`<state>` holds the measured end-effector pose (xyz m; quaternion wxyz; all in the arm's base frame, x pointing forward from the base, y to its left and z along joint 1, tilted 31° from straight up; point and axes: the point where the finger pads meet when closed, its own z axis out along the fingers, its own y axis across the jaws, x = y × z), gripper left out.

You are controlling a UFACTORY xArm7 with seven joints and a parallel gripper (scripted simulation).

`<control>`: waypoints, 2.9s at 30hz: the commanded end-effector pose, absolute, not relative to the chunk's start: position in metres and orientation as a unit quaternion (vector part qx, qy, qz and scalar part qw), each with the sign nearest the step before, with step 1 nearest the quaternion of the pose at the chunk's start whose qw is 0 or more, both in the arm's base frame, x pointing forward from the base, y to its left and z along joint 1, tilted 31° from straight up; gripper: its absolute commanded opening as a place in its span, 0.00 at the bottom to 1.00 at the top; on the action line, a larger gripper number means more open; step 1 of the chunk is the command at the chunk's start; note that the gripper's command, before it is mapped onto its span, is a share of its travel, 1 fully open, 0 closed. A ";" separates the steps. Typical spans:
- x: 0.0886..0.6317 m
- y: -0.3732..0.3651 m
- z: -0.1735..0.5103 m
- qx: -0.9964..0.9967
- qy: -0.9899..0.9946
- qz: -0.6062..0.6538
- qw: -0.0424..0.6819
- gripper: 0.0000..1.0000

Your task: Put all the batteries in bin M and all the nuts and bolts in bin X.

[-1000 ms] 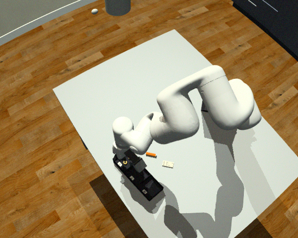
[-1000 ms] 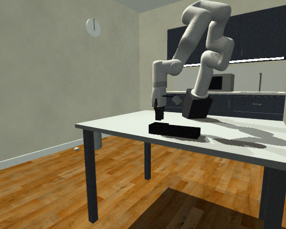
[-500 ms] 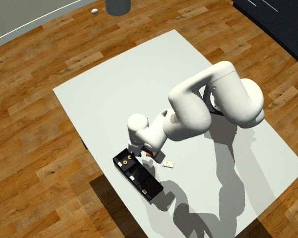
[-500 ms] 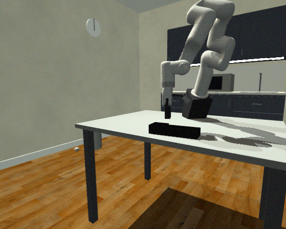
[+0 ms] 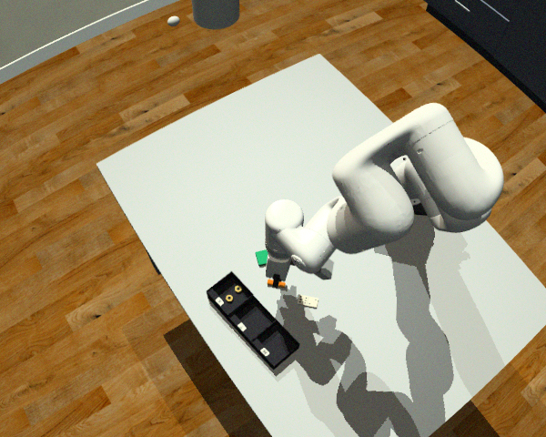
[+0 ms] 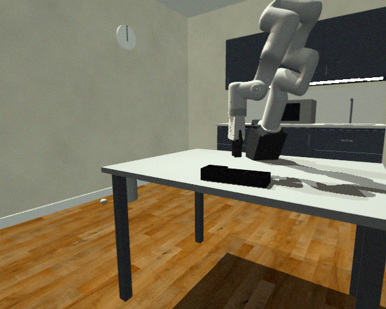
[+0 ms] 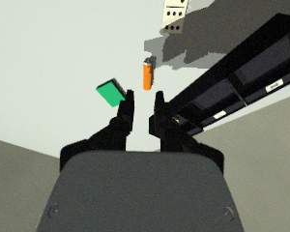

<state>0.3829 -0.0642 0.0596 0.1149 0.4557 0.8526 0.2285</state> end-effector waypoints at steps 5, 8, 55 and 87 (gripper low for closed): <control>0.385 -0.066 0.061 0.445 0.854 0.236 0.131 0.28; 0.385 -0.067 0.061 0.445 0.854 0.236 0.131 0.28; 0.405 -0.057 0.027 0.445 0.854 0.236 0.131 0.28; 0.419 -0.047 -0.002 0.445 0.854 0.236 0.131 0.28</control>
